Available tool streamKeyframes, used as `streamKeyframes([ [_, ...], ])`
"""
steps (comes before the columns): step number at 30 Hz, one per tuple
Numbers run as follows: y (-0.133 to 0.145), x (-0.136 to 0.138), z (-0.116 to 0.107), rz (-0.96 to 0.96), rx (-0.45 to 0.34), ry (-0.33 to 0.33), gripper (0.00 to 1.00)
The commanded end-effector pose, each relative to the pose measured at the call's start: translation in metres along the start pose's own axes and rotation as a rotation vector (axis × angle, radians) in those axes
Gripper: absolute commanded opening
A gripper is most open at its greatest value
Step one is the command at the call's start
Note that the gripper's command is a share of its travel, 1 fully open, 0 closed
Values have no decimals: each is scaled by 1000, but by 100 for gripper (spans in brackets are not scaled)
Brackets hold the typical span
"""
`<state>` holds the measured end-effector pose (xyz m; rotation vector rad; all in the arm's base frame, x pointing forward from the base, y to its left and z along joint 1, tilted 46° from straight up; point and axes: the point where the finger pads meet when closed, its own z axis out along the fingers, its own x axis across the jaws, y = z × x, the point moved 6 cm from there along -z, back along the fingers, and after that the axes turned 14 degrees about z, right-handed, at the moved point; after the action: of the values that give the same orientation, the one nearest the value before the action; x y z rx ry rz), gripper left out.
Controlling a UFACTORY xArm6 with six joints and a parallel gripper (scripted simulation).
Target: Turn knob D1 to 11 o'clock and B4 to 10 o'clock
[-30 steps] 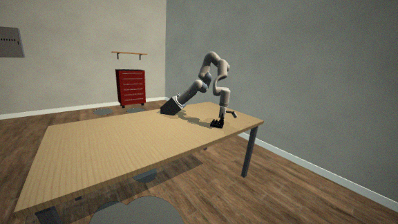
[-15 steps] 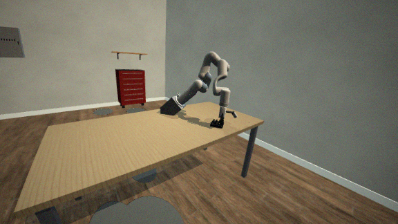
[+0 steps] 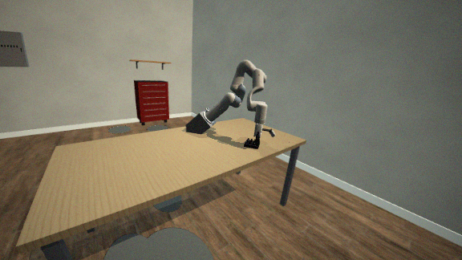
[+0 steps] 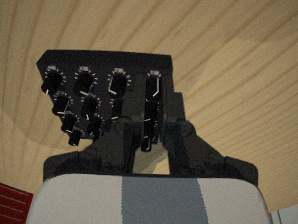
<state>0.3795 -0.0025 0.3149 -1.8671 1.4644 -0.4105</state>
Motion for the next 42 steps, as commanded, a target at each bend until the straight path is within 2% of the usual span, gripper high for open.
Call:
streamKeyframes([
  [1,-1,0,-1,-1,3,1,8],
  [29,-1,0,-1,6,3,1,8],
  [42,-1,0,-1,85,3,1,8],
])
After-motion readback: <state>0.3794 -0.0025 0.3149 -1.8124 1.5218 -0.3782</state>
